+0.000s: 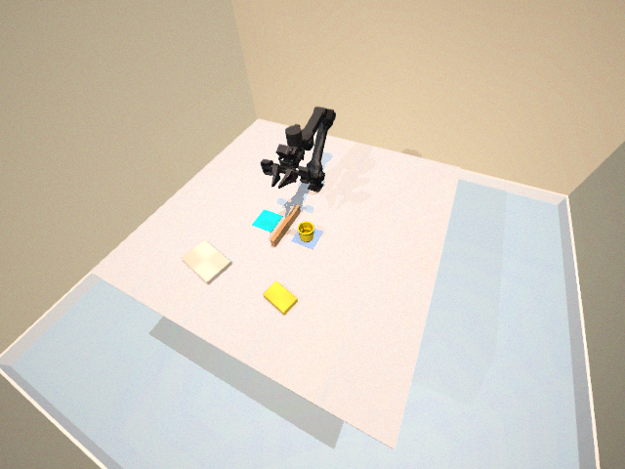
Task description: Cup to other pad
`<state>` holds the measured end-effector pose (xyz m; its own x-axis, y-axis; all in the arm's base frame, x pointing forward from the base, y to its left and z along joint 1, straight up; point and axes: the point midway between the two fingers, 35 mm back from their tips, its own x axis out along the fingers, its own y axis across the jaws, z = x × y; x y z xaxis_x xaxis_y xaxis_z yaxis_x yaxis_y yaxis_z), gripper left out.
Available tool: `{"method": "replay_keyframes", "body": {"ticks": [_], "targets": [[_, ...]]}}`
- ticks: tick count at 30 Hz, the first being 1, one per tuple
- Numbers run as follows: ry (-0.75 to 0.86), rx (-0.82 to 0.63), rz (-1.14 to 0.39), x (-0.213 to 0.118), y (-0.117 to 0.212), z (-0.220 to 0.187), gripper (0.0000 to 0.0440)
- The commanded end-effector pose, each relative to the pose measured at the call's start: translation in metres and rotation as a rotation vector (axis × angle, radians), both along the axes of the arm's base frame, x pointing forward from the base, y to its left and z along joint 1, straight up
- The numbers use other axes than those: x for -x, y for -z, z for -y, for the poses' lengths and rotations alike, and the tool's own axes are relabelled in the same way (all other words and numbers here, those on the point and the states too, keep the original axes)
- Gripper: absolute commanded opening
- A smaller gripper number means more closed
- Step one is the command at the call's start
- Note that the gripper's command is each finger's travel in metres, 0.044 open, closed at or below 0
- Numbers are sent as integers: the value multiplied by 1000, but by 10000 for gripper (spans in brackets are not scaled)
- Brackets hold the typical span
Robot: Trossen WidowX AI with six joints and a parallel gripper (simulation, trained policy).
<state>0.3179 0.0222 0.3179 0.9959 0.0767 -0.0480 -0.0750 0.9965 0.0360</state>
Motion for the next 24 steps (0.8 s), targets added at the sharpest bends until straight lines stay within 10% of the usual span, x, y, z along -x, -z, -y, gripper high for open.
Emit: {"method": "replay_keyframes", "body": {"ticks": [1, 24], "targets": [[-12, -23, -36, -4, 2, -4, 100], [-60, -257, -322, -16, 2, -39, 132]]}}
